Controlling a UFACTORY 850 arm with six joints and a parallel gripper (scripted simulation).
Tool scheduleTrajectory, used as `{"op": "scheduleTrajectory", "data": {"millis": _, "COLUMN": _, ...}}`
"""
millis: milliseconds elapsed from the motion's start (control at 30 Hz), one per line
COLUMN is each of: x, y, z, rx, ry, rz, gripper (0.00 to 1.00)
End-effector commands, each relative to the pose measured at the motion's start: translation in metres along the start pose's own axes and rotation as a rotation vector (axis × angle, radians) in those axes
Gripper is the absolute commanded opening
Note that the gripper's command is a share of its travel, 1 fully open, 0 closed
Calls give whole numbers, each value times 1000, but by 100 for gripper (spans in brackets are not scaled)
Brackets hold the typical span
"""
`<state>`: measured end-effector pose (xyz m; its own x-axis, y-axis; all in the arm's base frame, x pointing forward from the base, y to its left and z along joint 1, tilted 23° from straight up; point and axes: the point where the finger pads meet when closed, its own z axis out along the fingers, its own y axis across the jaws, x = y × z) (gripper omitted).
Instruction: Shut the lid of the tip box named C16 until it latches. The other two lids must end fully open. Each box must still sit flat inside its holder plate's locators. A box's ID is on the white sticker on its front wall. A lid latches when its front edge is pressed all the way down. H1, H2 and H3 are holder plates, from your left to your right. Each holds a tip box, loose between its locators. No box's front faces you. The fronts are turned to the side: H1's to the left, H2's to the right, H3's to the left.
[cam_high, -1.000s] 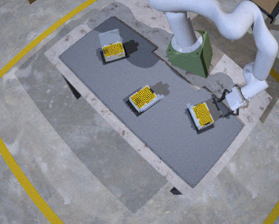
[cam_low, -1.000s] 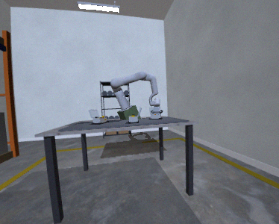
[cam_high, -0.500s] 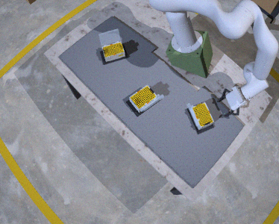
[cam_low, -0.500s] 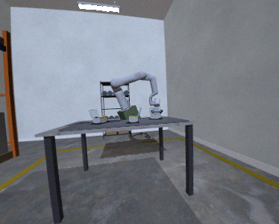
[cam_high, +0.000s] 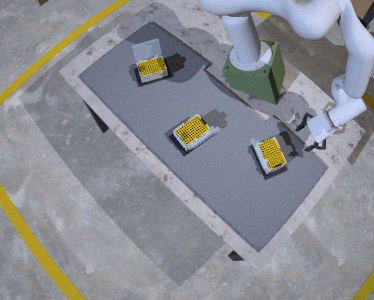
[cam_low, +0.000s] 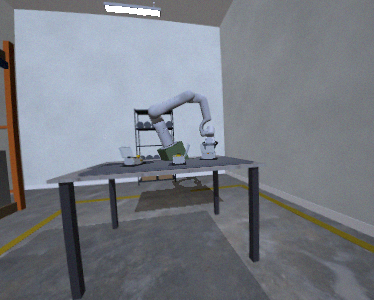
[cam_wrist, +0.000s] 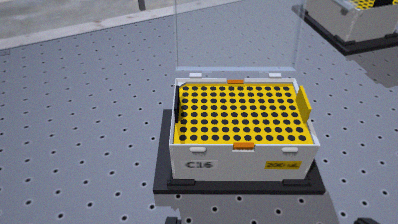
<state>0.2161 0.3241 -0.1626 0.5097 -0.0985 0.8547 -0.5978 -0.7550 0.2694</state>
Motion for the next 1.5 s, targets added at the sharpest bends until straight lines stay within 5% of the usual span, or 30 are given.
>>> {"op": "scheduleTrajectory", "data": {"millis": 0, "x": 18, "y": -1, "z": -19, "rx": 1, "ry": -1, "rz": 1, "gripper": 100}}
{"op": "scheduleTrajectory", "data": {"millis": 600, "x": 75, "y": -1, "z": -75, "rx": 1, "ry": -1, "rz": 1, "gripper": 100}}
{"op": "scheduleTrajectory", "data": {"millis": 900, "x": 75, "y": -1, "z": -75, "rx": 1, "ry": -1, "rz": 1, "gripper": 100}}
{"op": "scheduleTrajectory", "data": {"millis": 933, "x": 75, "y": -1, "z": -75, "rx": 1, "ry": -1, "rz": 1, "gripper": 0}}
{"op": "scheduleTrajectory", "data": {"millis": 1467, "x": 75, "y": -1, "z": -75, "rx": 1, "ry": -1, "rz": 1, "gripper": 0}}
